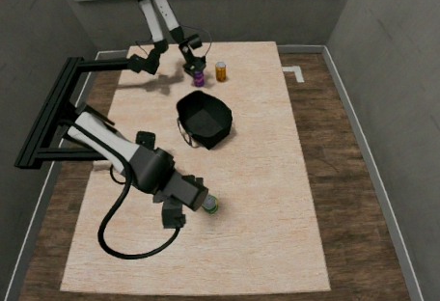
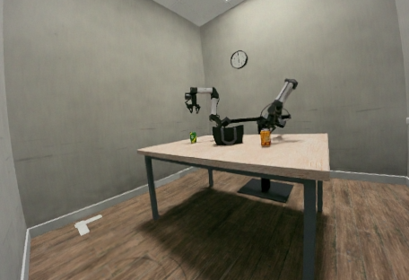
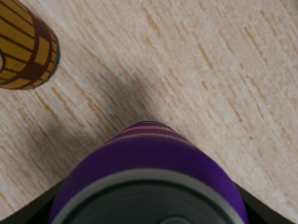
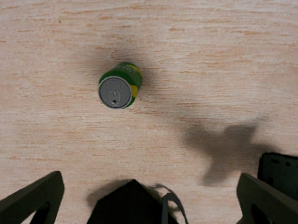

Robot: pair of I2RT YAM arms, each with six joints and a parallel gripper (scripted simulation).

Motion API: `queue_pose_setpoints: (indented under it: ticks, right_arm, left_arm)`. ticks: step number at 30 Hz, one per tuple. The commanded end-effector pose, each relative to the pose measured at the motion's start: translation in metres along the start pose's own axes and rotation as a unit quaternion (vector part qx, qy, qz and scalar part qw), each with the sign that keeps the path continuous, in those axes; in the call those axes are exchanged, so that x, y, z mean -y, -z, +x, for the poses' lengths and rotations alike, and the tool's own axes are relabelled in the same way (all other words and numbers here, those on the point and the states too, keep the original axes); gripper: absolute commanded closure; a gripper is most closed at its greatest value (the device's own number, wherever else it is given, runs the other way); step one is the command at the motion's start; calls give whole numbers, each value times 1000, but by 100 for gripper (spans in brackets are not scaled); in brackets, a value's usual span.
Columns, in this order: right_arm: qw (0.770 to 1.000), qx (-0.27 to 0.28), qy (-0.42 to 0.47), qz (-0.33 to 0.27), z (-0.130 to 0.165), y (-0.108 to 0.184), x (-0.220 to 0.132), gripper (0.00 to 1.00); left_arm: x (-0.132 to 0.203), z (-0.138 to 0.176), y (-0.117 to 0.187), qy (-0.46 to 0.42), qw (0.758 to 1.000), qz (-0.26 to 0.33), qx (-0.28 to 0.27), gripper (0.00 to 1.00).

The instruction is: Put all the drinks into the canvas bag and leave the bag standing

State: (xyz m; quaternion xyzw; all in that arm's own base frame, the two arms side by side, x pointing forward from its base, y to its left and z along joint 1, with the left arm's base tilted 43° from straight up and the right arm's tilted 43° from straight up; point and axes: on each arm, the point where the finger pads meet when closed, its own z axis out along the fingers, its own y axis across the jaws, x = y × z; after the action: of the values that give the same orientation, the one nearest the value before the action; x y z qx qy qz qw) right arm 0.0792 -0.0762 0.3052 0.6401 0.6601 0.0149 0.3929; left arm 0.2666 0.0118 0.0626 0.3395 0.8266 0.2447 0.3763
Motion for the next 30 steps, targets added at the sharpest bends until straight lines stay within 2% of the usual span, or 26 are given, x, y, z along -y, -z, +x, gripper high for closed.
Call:
queue_pose_setpoints:
  ticks: [1,30]
  right_arm:
    - [1000,9,-1,-11,-5,9,-3,0]
    - [1000,9,-1,-11,-5,9,-3,0]
  left_arm:
    - [-10,-14,3,2,1000,-13,24,27]
    - [-11,-13,3,2,1000,-16,21,30]
